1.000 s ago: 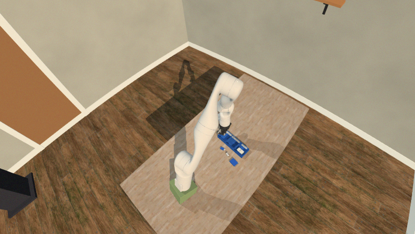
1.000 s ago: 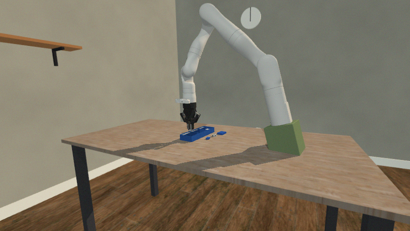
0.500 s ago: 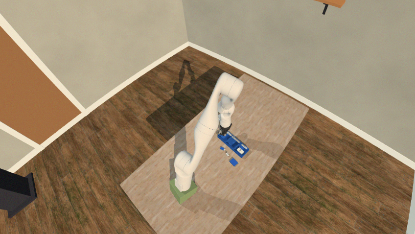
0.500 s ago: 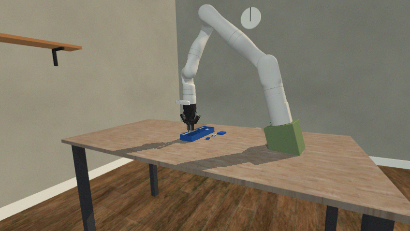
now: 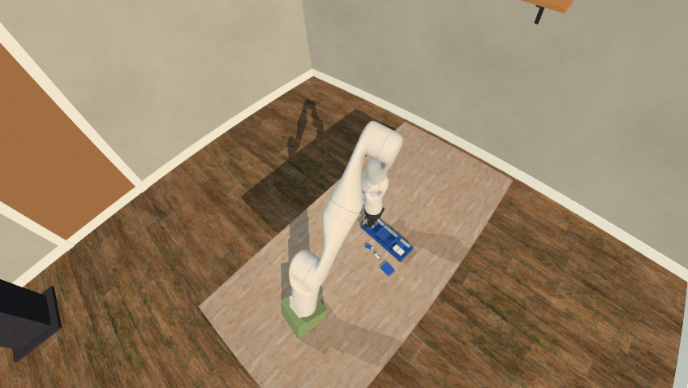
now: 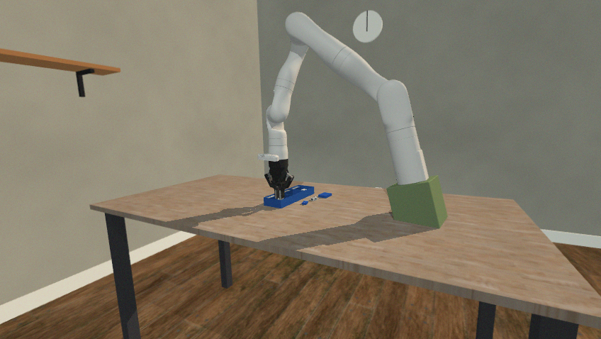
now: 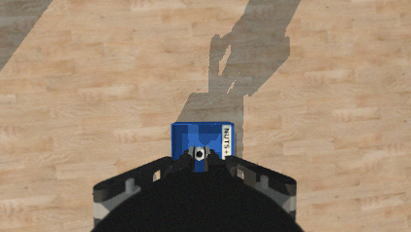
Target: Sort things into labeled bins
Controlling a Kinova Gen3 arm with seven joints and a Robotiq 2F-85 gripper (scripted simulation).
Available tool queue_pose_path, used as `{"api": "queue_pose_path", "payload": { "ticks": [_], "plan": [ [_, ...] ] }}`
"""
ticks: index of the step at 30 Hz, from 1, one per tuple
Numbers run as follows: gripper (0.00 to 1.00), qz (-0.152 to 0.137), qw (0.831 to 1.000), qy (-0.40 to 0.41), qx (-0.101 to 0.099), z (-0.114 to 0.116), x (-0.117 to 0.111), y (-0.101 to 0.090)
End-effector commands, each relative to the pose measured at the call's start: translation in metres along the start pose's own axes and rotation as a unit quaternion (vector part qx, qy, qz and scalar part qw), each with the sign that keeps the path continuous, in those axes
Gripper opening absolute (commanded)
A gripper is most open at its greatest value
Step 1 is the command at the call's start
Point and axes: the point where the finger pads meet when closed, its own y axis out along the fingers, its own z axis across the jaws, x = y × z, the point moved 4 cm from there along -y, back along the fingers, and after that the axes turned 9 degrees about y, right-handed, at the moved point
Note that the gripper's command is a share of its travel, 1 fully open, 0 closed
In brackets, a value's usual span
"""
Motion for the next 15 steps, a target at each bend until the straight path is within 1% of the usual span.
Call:
{"api": "queue_pose_path", "payload": {
  "ticks": [1,15],
  "plan": [
    [0.11,0.001,1.0,-0.002,0.0,-0.002,-0.0028,0.0039],
    [0.11,0.002,1.0,-0.002,-0.001,-0.0042,-0.0015,0.0032]
  ]
}}
